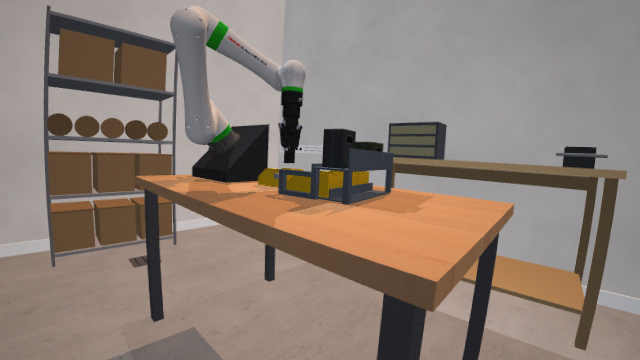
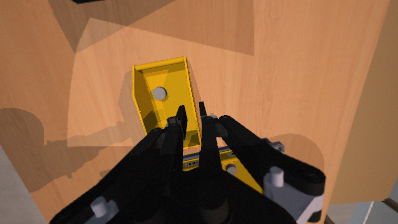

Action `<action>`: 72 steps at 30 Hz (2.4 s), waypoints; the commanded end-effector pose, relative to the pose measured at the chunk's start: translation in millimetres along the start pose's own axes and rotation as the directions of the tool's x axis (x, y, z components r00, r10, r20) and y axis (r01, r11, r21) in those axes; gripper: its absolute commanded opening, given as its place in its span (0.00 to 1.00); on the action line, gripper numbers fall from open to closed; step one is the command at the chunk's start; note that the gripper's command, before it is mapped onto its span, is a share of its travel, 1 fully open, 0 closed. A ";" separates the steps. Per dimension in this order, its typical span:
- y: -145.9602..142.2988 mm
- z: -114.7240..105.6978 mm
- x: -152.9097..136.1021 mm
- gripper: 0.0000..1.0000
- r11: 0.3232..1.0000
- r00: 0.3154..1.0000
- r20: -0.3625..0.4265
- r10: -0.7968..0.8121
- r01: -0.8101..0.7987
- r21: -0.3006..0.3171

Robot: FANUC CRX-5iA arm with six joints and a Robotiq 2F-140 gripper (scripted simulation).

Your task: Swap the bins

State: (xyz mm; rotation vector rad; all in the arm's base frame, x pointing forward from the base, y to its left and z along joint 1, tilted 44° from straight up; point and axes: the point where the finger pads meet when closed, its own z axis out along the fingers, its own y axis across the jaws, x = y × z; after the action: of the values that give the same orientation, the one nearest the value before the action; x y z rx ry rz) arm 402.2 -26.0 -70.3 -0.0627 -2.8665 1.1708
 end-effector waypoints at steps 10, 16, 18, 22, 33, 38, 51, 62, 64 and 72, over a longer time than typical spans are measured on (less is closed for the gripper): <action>0.4 9.1 -0.6 0.24 1.000 1.000 0.002 0.000 0.000 -0.001; 0.4 10.4 -0.6 0.24 1.000 1.000 0.002 0.000 0.000 -0.001; 0.4 10.4 -0.6 0.24 1.000 1.000 0.002 0.000 0.000 -0.001; 0.4 10.4 -0.6 0.24 1.000 1.000 0.002 0.000 0.000 -0.001; 0.5 10.4 -0.7 0.24 1.000 1.000 0.002 0.000 0.000 -0.001; 0.7 10.4 -1.0 0.24 1.000 1.000 0.002 0.000 0.000 -0.001; 0.8 10.4 -1.2 0.24 1.000 1.000 0.002 0.000 0.000 -0.001; 0.8 10.4 -1.2 0.24 1.000 1.000 0.002 0.000 0.000 -0.001; 0.8 10.6 -1.2 0.24 1.000 1.000 0.002 0.000 0.000 -0.001; 0.8 14.2 -1.2 0.24 1.000 1.000 0.002 0.000 0.000 -0.001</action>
State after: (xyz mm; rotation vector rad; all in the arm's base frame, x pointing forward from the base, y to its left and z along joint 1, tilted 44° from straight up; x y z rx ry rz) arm 402.1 -35.2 -80.3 -0.0625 -2.8666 1.1708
